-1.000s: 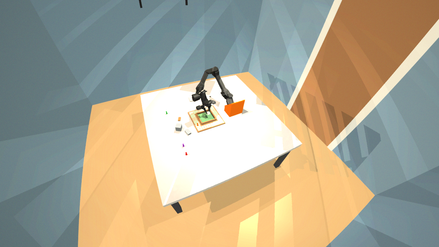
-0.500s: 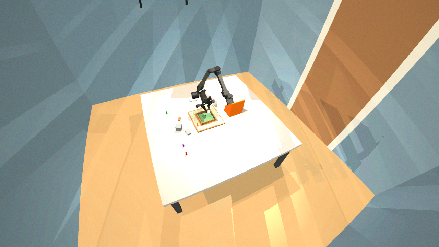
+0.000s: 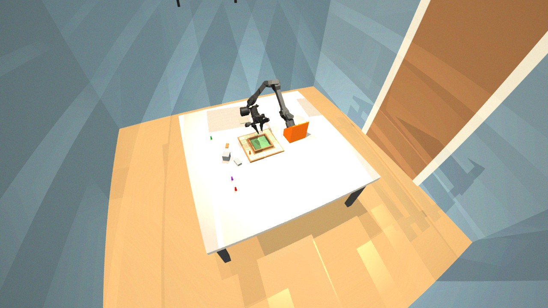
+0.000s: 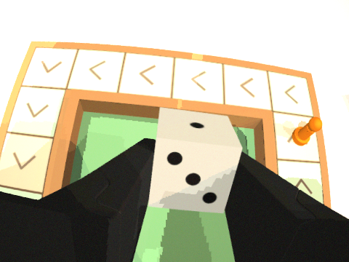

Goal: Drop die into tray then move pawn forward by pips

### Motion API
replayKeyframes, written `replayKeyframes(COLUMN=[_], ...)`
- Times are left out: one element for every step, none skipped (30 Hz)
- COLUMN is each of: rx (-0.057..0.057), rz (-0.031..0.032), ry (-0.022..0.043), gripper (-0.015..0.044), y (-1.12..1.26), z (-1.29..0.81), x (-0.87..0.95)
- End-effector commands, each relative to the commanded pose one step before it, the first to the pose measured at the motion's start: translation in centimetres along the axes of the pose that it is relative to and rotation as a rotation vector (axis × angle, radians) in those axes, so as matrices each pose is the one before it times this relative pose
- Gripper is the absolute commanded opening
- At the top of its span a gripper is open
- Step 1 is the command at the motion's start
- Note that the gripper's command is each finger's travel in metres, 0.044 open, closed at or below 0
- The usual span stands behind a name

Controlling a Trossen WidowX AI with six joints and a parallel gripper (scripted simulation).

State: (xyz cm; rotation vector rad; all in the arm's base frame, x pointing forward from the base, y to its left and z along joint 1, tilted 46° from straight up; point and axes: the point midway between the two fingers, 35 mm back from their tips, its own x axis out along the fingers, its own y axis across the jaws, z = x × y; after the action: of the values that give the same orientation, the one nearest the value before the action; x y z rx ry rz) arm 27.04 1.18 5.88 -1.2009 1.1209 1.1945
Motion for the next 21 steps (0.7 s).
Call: replayKeyframes(rx=[-0.0002, 0.0000, 0.0000, 0.0000, 0.0000, 0.0000, 0.0000, 0.0000, 0.0000, 0.0000, 0.0002, 0.0006, 0.0011, 0.0007, 0.0004, 0.0001, 0.0000, 0.0000, 0.0039, 0.0107, 0.0149], rz=[-0.00296, 0.00000, 0.00000, 0.00000, 0.00000, 0.00000, 0.00000, 0.00000, 0.00000, 0.00000, 0.00038, 0.00116, 0.00200, 0.00245, 0.00154, 0.00052, 0.00000, 0.00000, 0.00747, 0.02070, 0.02851], ry=[-0.00001, 0.00000, 0.00000, 0.00000, 0.00000, 0.00000, 0.00000, 0.00000, 0.00000, 0.00000, -0.00033, -0.00096, -0.00155, -0.00155, -0.00089, -0.00029, 0.00000, 0.00000, 0.01635, 0.04981, 0.08521], gripper=[0.0000, 0.0000, 0.0026, 0.0053, 0.0079, 0.0105, 0.0131, 0.0158, 0.0184, 0.0210, 0.0236, 0.0262, 0.0289, 0.0315, 0.0341, 0.0367, 0.0394, 0.0420, 0.0440, 0.0440, 0.0440], y=[-0.067, 0.000, 0.000, 0.000, 0.000, 0.000, 0.000, 0.000, 0.000, 0.000, -0.016, -0.037, -0.021, 0.034, 0.045, 0.019, 0.000, 0.000, 0.044, 0.124, 0.167], z=[0.001, 0.000, 0.000, 0.000, 0.000, 0.000, 0.000, 0.000, 0.000, 0.000, 0.168, 0.506, 0.845, 0.843, 0.504, 0.168, 0.000, 0.000, -0.061, -0.175, -0.256], x=[-0.045, 0.000, 0.000, 0.000, 0.000, 0.000, 0.000, 0.000, 0.000, 0.000, -0.141, -0.426, -0.717, -0.725, -0.438, -0.146, 0.000, 0.000, 0.191, 0.551, 0.851])
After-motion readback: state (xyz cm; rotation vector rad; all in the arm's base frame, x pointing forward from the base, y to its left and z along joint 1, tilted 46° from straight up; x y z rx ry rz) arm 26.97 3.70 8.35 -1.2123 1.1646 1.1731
